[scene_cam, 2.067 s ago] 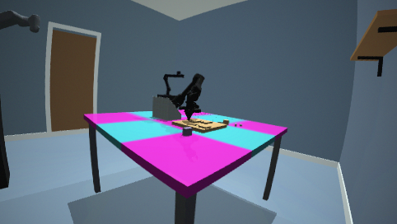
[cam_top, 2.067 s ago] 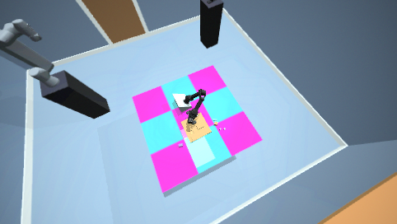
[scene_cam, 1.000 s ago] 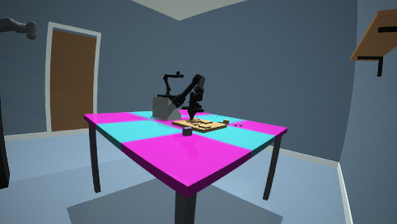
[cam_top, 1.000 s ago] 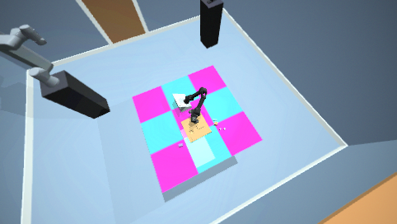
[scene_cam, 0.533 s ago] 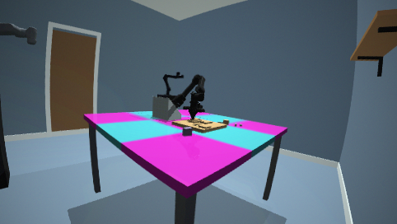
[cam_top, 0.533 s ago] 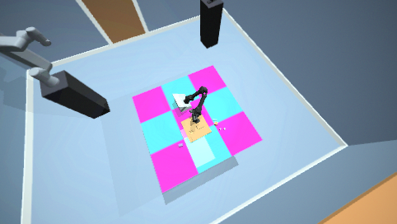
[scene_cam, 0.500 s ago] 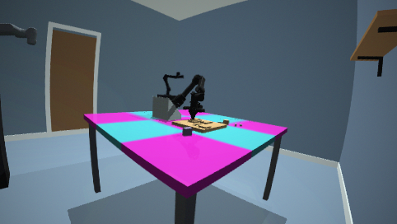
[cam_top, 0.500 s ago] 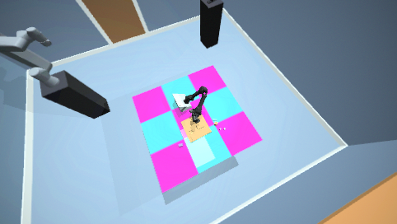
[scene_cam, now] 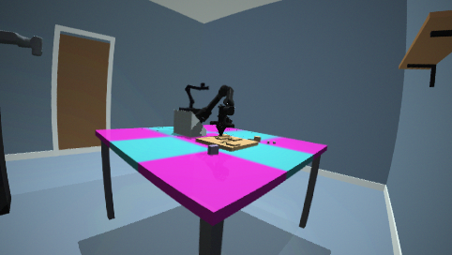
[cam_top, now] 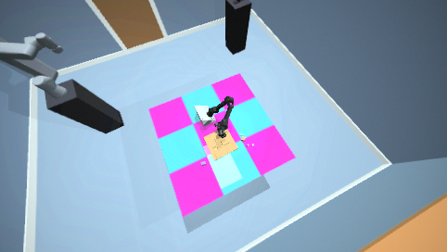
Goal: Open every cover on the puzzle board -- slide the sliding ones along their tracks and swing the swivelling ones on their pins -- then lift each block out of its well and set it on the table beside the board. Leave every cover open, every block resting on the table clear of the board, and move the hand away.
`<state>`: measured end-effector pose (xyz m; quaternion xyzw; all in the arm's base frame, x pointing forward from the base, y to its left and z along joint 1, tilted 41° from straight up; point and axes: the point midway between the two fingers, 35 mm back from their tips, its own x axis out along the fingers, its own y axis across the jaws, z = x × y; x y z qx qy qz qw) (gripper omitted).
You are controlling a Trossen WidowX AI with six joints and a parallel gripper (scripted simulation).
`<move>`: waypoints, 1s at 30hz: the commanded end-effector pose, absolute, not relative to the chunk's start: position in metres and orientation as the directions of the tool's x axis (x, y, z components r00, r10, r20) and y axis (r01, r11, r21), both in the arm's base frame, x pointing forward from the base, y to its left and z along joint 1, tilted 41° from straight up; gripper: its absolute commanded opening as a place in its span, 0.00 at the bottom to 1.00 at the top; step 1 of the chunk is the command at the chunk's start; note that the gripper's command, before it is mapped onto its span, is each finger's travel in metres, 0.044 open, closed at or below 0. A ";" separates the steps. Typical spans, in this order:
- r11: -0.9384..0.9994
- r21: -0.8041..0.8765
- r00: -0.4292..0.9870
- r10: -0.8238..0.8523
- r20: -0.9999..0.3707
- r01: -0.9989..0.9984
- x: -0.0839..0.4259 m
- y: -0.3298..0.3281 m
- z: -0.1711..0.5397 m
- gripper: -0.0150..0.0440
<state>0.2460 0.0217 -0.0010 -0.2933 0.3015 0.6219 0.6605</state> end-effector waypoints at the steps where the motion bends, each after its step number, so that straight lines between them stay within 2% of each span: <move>1: 0.057 -0.008 0.043 0.650 -0.759 -0.998 0.245 0.026 0.002 0.25; 30: 0.057 -0.007 0.042 0.650 -0.759 -0.998 0.245 0.016 0.027 0.25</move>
